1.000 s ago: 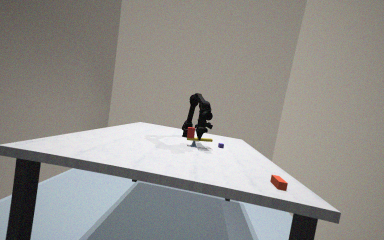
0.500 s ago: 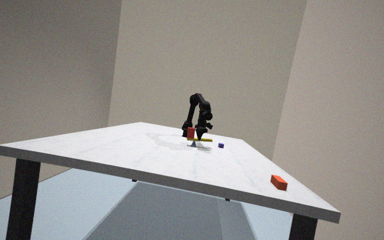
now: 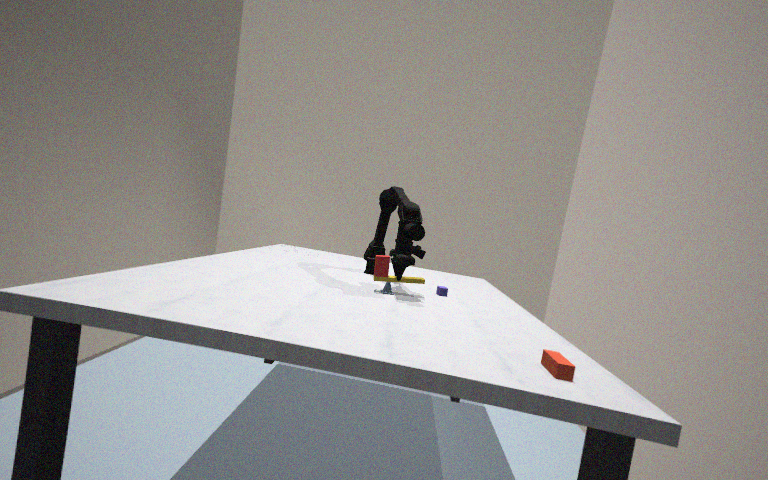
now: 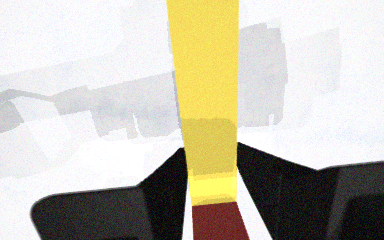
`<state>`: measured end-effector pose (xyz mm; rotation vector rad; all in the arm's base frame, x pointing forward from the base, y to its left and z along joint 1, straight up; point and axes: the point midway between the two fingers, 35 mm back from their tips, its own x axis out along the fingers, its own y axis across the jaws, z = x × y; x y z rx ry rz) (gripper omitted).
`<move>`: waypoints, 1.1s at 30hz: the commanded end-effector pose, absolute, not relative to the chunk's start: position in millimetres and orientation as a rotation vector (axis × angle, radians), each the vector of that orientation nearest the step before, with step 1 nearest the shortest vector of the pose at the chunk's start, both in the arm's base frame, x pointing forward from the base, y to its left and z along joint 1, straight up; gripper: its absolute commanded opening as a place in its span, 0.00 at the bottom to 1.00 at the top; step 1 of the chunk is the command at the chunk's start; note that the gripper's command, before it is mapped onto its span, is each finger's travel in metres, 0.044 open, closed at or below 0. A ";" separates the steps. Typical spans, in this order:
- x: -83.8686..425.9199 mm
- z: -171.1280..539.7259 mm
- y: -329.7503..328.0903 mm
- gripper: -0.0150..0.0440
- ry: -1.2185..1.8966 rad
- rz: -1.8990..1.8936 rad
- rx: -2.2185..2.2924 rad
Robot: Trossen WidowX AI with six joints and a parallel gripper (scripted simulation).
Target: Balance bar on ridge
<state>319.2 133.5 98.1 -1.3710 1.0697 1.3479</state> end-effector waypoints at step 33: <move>319.2 94.8 133.1 0.25 1.071 1.344 -1.371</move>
